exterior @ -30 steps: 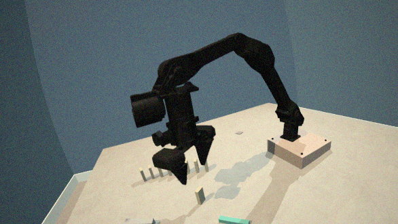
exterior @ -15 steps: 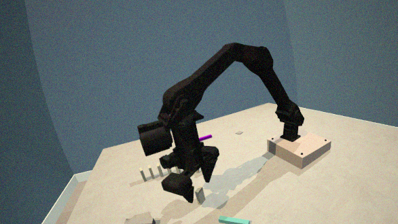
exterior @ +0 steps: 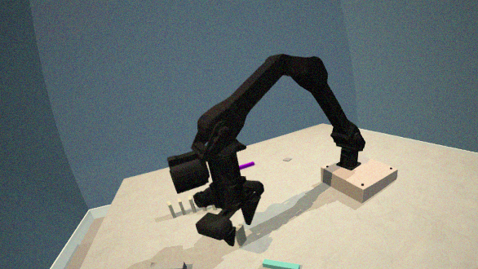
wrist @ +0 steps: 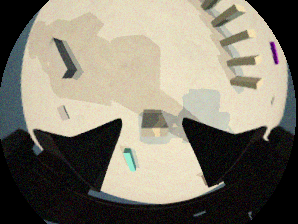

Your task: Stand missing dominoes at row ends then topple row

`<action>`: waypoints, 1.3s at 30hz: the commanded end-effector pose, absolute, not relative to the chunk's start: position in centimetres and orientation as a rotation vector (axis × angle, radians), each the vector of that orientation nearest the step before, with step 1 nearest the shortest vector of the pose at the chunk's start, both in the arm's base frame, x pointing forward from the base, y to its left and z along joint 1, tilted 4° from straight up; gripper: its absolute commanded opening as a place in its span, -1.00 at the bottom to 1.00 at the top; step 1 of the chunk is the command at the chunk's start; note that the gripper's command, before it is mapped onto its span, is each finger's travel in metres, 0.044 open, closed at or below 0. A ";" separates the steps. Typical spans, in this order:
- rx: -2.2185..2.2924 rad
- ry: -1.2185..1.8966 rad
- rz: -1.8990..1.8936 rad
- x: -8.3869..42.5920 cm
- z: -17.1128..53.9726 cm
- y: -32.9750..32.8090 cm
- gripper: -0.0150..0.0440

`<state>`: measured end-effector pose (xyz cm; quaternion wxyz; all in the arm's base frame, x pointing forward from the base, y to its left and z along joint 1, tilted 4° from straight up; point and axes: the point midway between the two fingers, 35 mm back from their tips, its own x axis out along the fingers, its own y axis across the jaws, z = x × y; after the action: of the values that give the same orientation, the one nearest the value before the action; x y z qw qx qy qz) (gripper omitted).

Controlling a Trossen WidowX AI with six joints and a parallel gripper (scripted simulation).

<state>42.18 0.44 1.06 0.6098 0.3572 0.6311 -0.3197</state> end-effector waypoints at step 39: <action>0.751 1.480 -0.673 40.4 14.5 -3.3 -0.13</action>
<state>41.90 -0.70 13.74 0.6133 0.3437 0.6405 -0.3090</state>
